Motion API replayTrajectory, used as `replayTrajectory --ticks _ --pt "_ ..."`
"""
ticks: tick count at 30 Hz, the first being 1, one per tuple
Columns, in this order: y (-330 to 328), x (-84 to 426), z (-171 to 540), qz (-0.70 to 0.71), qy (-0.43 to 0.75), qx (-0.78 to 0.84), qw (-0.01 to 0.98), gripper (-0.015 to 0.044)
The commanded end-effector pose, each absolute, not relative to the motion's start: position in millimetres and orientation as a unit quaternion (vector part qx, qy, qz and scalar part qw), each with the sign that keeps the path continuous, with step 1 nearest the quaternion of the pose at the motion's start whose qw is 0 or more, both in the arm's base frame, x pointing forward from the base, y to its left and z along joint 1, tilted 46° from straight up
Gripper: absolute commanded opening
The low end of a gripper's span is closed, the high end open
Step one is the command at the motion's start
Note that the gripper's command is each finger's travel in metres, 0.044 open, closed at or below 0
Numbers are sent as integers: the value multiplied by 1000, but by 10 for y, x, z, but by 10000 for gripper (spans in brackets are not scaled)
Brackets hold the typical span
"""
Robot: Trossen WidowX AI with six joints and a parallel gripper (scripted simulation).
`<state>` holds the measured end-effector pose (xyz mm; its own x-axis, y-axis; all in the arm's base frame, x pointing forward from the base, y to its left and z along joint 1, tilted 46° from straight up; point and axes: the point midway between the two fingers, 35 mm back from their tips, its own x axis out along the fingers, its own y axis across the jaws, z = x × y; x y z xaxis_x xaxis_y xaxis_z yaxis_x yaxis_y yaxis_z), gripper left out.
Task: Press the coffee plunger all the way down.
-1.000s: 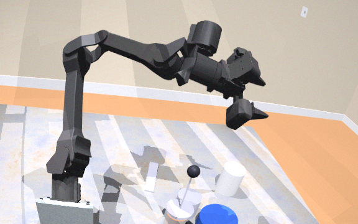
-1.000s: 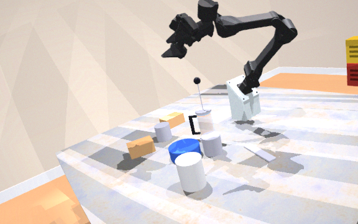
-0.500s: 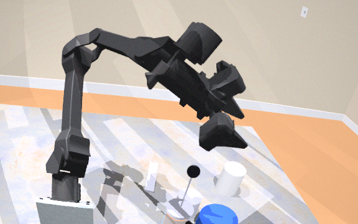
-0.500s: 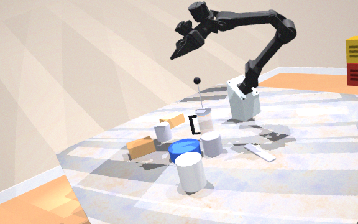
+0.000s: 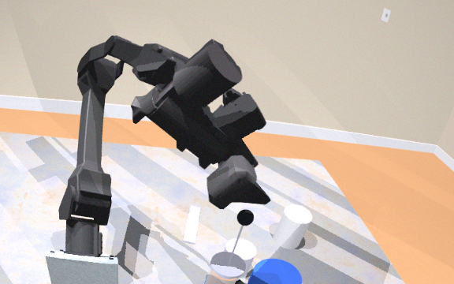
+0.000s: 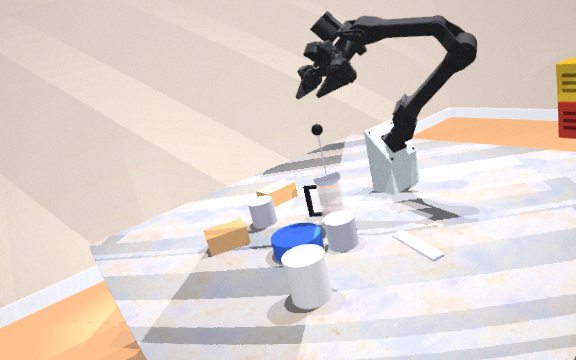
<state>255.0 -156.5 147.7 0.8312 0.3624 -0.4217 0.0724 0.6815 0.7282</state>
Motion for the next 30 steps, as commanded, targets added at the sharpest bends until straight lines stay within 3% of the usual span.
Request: replayTrajectory --ticks 1,30 --pt "-1296 2272 1349 120 239 369 890 440" --pt "-968 2486 996 117 243 369 889 440"
